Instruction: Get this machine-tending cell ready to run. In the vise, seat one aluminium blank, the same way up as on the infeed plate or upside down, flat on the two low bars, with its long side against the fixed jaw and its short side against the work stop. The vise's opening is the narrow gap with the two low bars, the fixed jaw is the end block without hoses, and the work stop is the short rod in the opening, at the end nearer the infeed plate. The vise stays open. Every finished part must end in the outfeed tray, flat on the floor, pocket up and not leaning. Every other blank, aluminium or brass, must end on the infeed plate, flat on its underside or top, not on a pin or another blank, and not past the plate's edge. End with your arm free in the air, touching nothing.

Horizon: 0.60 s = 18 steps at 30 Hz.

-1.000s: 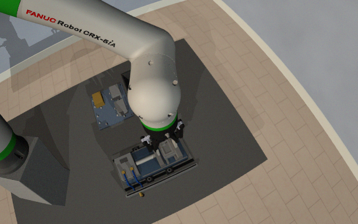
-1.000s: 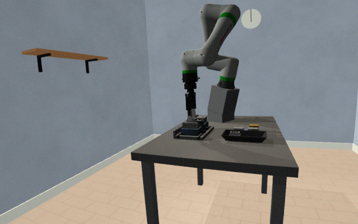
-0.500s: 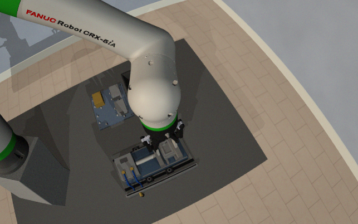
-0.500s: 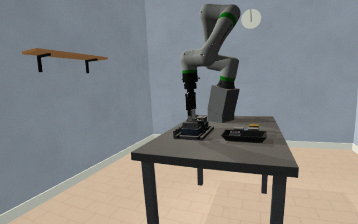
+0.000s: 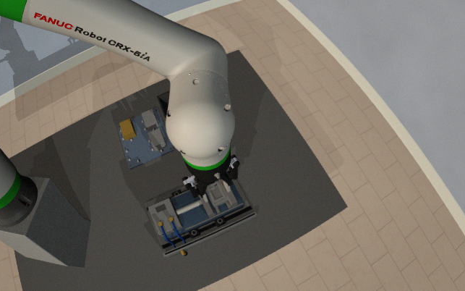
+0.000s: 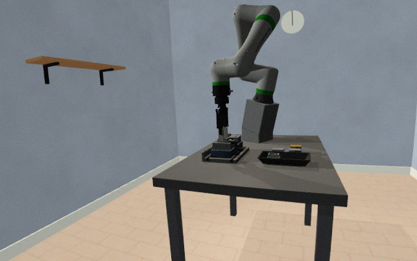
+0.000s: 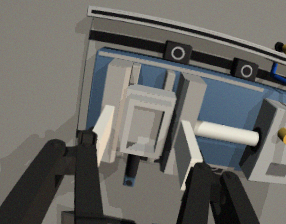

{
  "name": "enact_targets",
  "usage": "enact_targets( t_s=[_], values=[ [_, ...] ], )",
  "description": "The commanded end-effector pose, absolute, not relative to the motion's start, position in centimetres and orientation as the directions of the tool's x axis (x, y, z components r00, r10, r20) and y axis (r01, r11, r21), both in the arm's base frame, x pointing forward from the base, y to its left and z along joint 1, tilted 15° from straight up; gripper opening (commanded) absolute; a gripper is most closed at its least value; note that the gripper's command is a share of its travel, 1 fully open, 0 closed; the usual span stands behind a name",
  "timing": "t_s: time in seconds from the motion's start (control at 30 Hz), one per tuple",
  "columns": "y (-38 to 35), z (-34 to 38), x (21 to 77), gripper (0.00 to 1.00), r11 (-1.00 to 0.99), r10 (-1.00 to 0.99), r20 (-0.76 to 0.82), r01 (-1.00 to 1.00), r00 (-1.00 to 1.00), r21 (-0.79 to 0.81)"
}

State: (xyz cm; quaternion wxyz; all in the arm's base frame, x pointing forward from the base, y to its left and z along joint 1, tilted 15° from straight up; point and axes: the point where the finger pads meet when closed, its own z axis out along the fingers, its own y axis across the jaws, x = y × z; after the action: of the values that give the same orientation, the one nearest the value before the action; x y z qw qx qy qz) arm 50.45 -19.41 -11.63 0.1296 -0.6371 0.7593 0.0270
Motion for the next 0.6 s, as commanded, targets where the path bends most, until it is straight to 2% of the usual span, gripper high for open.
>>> enact_targets(
  t_s=[0.0, 0.23, 0.27, 0.57],
  values=[
    [-19.43, -11.61, 50.46, 0.40, 0.187, -0.961, -0.231, -0.974, -0.155, -0.124],
    [-19.43, -11.61, 50.46, 0.40, 0.187, -0.961, -0.231, -0.974, -0.155, -0.124],
    [-19.43, -11.61, 50.46, 0.00, 0.187, -0.961, -0.231, -0.974, -0.155, -0.124],
    [-19.43, -11.61, 50.46, 0.00, 0.187, -0.961, -0.231, -0.974, -0.155, -0.124]
  ],
)
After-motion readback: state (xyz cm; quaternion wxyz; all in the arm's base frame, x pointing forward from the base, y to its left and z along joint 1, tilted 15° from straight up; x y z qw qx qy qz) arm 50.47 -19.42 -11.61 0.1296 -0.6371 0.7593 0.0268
